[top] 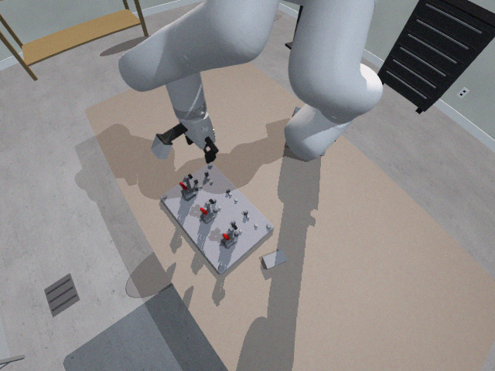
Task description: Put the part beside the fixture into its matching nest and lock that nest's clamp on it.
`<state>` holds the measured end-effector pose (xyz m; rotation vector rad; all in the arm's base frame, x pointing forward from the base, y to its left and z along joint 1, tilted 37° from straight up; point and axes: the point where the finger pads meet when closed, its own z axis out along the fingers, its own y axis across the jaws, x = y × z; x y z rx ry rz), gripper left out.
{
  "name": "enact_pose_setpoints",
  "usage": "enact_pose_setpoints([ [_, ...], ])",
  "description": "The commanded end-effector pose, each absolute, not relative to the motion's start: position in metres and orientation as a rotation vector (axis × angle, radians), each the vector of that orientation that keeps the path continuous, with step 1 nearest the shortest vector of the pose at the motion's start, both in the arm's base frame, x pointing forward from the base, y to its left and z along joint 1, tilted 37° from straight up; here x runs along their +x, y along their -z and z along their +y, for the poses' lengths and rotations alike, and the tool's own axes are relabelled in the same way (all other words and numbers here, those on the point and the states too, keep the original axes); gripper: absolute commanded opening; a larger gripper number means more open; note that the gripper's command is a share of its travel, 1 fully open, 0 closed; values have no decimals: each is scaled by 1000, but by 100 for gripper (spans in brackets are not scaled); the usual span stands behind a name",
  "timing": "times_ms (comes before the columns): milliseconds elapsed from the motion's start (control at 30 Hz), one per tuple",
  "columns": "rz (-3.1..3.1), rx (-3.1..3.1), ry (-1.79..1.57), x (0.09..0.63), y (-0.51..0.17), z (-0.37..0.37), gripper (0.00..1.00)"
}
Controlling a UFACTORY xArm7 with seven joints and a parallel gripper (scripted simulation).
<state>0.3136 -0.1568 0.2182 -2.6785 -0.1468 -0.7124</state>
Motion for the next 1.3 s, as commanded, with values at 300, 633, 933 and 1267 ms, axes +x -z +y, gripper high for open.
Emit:
enact_pose_setpoints([
  [300, -118, -2674, 742, 319, -223, -159, 100],
  [633, -112, -2673, 749, 321, -224, -160, 100],
  [933, -112, -2673, 749, 321, -224, -160, 100],
  [1267, -112, -2673, 749, 321, -224, -160, 0],
])
